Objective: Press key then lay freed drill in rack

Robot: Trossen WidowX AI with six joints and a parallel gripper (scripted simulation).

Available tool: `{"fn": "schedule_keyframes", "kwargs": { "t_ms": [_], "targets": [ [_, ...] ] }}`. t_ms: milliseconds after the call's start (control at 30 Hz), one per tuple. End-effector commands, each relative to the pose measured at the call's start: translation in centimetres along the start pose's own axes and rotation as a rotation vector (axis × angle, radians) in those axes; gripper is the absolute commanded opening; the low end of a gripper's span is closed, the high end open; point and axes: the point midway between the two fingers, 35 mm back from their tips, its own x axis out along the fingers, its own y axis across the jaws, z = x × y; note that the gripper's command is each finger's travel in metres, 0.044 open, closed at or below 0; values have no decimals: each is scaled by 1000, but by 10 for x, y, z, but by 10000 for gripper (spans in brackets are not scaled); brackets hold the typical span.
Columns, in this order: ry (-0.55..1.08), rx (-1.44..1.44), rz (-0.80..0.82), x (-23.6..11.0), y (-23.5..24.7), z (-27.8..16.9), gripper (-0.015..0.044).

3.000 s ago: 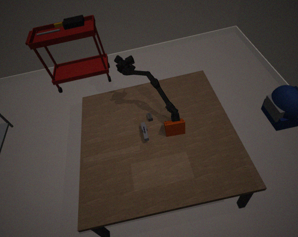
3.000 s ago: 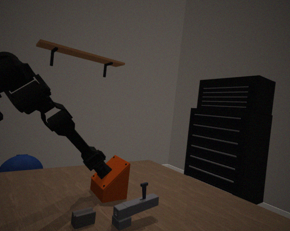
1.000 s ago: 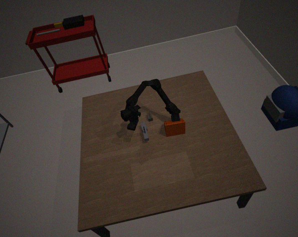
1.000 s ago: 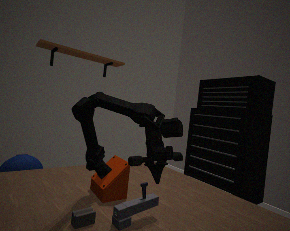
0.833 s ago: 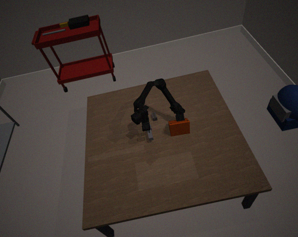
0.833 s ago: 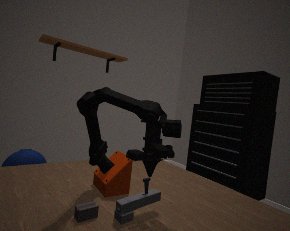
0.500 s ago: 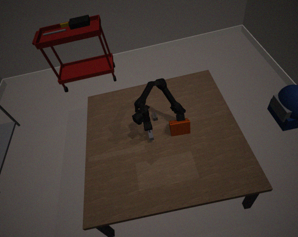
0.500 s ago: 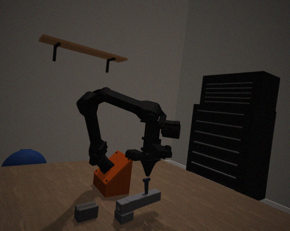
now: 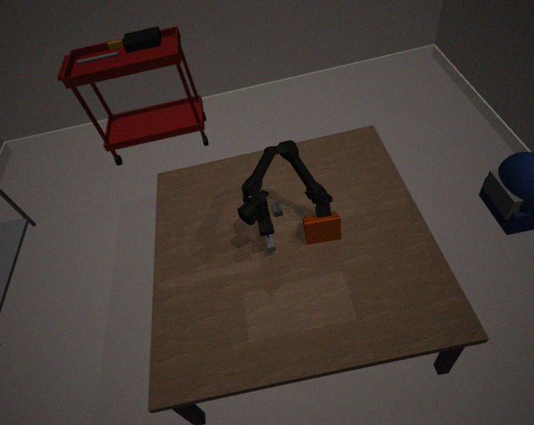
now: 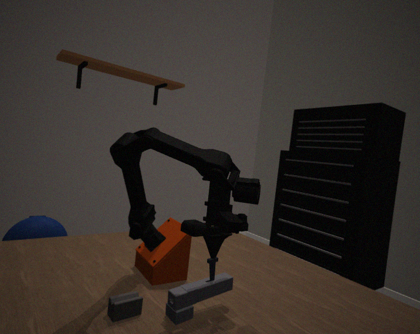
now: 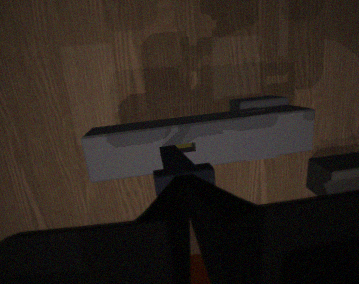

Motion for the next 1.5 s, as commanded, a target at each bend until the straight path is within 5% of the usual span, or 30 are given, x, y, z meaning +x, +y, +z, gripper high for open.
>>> {"fn": "schedule_keyframes", "kwargs": {
  "t_ms": [0,1467],
  "targets": [
    [5,-3,-3,5,0,0,0],
    [5,-3,-3,19,0,-5,0]
  ]
}}
